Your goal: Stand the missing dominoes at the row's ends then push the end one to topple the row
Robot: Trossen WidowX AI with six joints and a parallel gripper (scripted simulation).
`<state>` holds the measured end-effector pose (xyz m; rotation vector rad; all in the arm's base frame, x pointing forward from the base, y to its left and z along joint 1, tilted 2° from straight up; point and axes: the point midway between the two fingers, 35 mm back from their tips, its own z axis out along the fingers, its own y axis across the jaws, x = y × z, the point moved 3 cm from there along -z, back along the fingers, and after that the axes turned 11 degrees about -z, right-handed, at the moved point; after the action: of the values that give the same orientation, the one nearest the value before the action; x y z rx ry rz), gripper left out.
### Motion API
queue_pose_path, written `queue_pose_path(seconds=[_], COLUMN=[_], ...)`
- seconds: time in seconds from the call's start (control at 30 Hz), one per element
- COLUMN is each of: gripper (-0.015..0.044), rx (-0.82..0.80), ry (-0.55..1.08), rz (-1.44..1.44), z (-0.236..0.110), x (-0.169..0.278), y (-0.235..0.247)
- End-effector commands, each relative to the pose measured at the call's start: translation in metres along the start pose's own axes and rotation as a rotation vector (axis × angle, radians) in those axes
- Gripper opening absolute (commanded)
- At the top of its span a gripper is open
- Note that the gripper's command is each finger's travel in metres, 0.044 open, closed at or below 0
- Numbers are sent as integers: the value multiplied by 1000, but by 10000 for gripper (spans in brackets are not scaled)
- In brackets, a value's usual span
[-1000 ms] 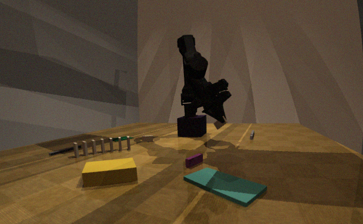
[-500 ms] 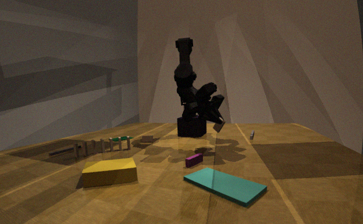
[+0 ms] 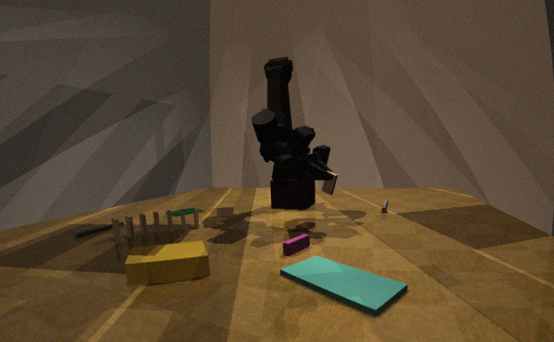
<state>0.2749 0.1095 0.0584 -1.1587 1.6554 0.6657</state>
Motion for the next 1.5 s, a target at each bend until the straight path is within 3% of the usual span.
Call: queue_pose_path(seconds=[0.0,0.57,1.47], gripper=[20,20,20], rx=[-4,-22,-32], ry=[-58,-288,-284], rz=[-12,-158,-164], z=[-8,-50,-41], x=[1,-3,10], y=[6,43,38])
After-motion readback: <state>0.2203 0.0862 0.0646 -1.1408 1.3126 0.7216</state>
